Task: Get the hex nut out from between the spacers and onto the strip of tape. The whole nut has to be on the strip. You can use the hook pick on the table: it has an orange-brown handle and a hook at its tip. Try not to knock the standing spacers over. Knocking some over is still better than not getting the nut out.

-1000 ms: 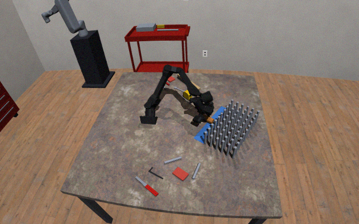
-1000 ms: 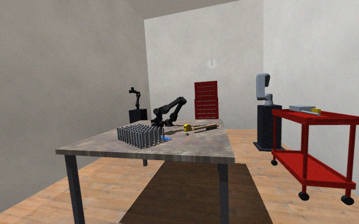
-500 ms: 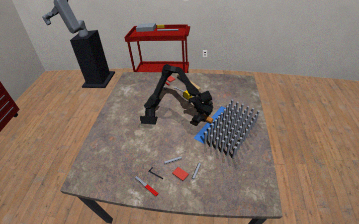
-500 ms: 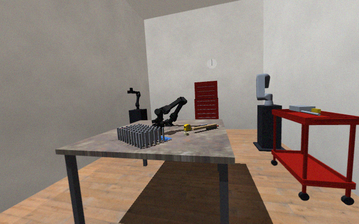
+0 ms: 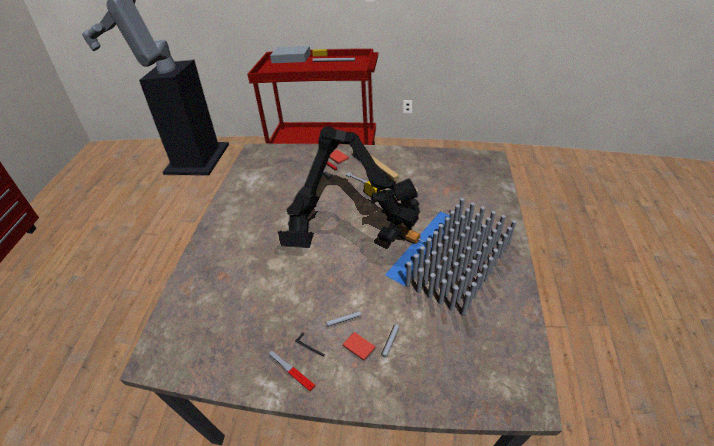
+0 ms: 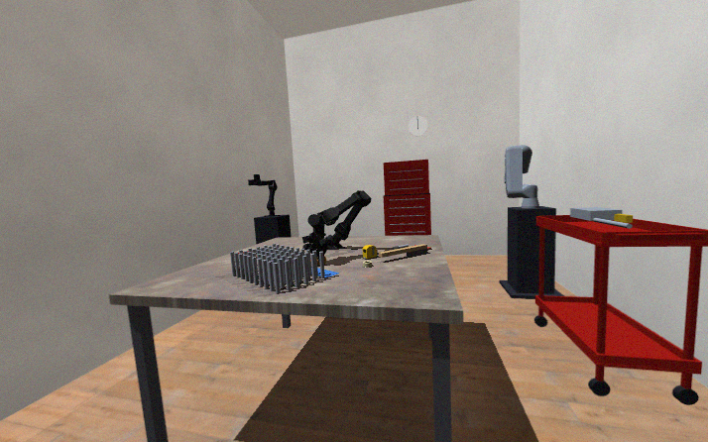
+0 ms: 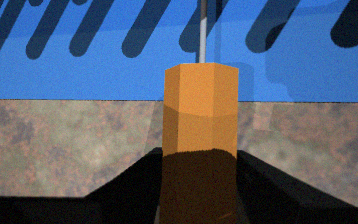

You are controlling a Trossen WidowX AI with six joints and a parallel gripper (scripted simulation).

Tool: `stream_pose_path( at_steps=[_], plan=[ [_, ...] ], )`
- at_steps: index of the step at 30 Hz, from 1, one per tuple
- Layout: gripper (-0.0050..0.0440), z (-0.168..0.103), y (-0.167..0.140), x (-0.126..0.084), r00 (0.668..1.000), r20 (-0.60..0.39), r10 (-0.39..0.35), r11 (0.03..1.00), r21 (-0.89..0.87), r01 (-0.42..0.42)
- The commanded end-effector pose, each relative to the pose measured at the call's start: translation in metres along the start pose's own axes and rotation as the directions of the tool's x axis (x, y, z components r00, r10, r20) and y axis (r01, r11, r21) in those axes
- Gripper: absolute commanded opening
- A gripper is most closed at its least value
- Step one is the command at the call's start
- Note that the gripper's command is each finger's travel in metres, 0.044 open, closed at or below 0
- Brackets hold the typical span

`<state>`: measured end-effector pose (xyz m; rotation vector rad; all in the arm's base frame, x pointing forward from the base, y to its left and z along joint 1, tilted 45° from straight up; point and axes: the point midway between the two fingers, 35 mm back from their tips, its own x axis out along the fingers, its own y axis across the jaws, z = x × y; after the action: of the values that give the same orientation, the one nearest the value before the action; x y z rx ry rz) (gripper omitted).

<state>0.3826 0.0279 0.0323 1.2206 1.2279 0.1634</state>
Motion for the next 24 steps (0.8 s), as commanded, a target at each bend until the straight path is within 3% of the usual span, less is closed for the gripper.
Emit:
stream_pose_path(
  at_steps=[1, 24],
  plan=[
    [-0.005, -0.003, 0.008, -0.008, 1.0, 0.02, 0.013, 1.0, -0.016, -0.013],
    [-0.005, -0.032, 0.006, -0.017, 1.0, 0.007, 0.012, 1.0, -0.01, -0.012]
  ],
)
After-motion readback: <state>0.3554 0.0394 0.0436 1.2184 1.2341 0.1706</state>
